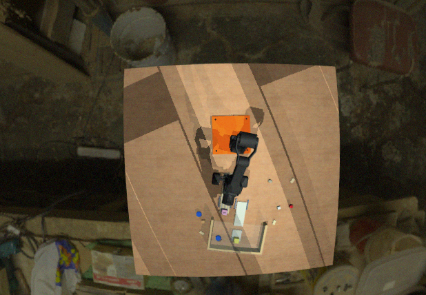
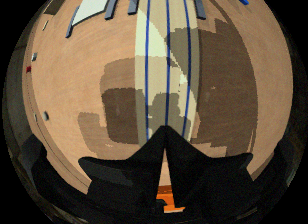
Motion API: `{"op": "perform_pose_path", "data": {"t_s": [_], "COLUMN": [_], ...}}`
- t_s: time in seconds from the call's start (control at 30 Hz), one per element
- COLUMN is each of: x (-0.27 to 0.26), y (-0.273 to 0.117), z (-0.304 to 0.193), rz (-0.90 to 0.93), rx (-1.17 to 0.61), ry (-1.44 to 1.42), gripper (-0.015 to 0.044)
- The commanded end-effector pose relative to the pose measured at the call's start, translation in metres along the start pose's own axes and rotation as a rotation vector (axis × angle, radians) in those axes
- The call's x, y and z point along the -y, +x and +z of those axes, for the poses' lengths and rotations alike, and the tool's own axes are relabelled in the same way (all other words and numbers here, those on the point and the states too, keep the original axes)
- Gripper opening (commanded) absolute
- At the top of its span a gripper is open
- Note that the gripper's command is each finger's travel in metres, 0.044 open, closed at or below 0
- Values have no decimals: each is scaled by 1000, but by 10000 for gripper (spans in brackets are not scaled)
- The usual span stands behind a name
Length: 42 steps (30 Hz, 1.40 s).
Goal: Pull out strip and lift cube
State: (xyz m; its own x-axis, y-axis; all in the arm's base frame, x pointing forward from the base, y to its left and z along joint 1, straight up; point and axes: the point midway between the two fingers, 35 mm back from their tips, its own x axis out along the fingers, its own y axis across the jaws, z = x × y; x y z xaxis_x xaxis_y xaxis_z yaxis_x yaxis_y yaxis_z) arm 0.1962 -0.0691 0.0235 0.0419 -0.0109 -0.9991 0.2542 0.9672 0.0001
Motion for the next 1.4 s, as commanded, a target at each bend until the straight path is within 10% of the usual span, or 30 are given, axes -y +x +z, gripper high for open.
{"op": "perform_pose_path", "data": {"t_s": [0.0, 0.27, 0.83, 1.37], "x": [0, -1, -2, -2], "y": [-30, -40, -42, -49], "z": [5, 3, 59, 108], "rz": [-2, -2, -2, -2], "rx": [-11, -19, -14, -9], "ry": [-2, -3, 71, 71], "gripper": [0, 0, 440, 440]}}
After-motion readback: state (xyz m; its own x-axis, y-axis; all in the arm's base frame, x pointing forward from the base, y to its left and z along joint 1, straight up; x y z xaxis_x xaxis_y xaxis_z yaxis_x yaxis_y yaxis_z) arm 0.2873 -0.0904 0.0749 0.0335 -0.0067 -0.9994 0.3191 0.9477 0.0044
